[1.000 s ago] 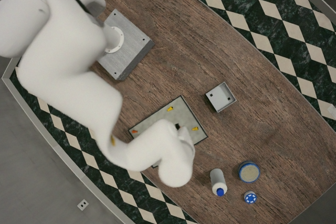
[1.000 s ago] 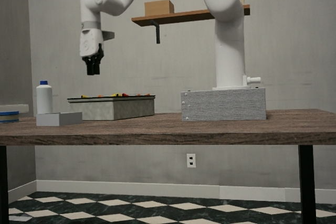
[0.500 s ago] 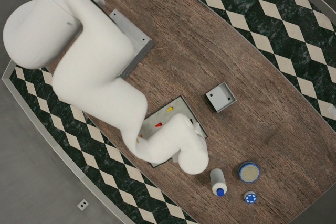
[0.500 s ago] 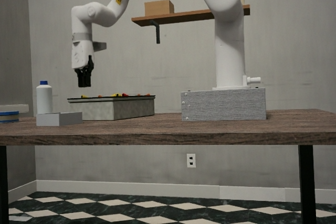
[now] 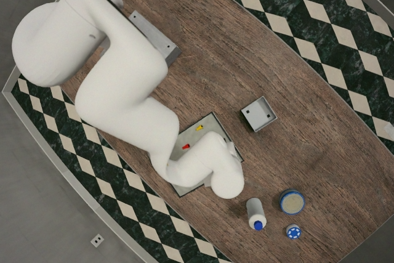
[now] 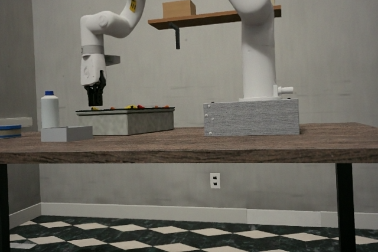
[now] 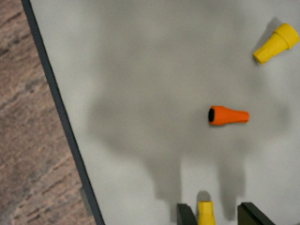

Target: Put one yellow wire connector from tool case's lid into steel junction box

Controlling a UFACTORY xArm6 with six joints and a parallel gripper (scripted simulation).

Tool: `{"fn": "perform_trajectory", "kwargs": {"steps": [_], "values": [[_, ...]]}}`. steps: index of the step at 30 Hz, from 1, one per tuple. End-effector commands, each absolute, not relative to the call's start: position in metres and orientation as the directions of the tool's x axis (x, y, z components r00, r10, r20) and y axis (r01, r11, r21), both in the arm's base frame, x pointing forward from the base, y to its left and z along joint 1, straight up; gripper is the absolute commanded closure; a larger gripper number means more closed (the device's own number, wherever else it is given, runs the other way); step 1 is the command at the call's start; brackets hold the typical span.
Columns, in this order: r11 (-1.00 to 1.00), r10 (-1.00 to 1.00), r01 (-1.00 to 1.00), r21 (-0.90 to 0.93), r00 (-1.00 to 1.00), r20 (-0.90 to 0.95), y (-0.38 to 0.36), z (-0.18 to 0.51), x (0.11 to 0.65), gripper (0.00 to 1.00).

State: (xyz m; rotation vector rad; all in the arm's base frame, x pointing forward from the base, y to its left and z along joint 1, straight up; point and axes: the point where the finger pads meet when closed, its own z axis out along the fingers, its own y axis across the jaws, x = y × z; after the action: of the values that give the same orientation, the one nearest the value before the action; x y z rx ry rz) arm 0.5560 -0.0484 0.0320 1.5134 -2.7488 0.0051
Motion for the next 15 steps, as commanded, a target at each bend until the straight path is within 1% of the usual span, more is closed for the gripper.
{"fn": "perform_trajectory", "kwargs": {"steps": [1,15], "values": [[0.535,-0.845,-0.845,-0.005,-0.535,0.003,-0.0485,0.0337,0.5578,0.7],[0.535,-0.845,-0.845,-0.005,-0.535,0.003,-0.0486,0.0337,0.5591,0.7]]}}
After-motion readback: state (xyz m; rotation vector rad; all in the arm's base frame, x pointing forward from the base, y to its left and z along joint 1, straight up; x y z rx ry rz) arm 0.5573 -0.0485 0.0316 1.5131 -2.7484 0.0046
